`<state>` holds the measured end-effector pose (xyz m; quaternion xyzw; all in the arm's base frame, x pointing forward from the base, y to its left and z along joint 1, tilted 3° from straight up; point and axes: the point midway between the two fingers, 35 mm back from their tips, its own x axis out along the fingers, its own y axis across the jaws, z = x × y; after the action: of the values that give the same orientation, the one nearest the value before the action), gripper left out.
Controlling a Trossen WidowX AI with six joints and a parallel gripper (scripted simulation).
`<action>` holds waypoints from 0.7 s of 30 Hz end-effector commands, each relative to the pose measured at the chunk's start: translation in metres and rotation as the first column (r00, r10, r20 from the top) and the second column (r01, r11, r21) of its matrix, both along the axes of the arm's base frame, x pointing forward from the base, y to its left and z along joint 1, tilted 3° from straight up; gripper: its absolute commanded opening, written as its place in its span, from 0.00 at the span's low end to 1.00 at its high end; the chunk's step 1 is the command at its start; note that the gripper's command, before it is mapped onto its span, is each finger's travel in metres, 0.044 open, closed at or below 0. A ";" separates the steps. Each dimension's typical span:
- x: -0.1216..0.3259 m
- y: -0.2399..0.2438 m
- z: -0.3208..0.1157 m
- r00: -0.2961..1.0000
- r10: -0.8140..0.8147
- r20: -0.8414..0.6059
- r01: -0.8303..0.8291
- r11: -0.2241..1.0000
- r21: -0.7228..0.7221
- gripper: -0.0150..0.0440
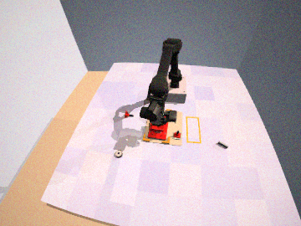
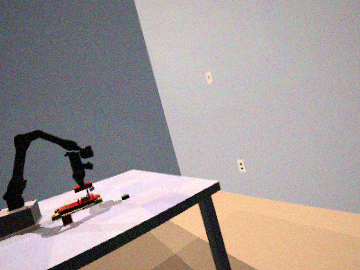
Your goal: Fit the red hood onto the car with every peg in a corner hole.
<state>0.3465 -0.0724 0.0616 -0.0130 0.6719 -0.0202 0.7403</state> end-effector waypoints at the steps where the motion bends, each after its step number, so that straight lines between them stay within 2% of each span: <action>1: -0.002 -0.001 -0.027 1.000 -0.006 -0.025 0.006 1.000 0.002 0.25; 4: -0.001 -0.001 -0.039 1.000 -0.006 -0.025 0.006 1.000 0.002 0.25; 21: -0.001 -0.001 -0.039 1.000 -0.006 -0.025 0.006 1.000 0.002 0.25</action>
<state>0.3453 -0.0731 0.0238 -0.0107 0.6803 -0.0195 0.7326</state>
